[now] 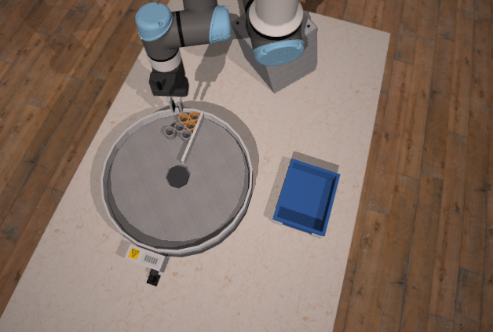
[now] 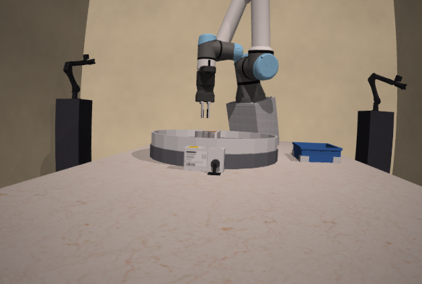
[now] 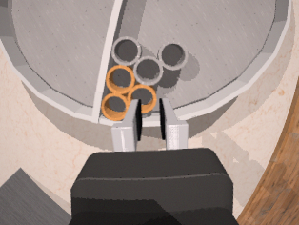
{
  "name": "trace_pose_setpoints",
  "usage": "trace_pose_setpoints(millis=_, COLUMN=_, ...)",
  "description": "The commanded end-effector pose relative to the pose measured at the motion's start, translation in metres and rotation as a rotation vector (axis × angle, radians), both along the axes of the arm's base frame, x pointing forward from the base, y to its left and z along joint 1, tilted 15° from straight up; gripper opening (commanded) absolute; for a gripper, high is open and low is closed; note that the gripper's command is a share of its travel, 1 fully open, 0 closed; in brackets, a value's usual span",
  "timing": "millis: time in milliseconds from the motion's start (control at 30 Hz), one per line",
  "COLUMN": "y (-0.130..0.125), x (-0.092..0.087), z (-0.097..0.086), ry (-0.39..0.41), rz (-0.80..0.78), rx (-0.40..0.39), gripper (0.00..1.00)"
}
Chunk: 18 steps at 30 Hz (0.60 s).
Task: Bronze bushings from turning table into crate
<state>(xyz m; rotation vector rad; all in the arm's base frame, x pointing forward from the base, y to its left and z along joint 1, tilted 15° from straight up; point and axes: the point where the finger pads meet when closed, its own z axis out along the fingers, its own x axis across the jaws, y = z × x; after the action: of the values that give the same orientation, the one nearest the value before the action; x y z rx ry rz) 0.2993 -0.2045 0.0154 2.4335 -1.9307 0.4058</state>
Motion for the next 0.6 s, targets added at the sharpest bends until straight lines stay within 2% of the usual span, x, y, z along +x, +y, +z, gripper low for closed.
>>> trace_pose_setpoints(millis=0, y=-0.0002, x=0.0001, z=0.0003, ry=-0.001, rz=0.0, rx=-0.001, gripper=0.42)
trace_pose_setpoints(millis=33, y=-0.0002, x=0.0001, z=0.0003, ry=-0.001, rz=0.0, rx=-0.001, gripper=0.4)
trace_pose_setpoints(millis=567, y=-0.0002, x=0.0001, z=0.0003, ry=-0.001, rz=0.0, rx=-0.001, gripper=0.4)
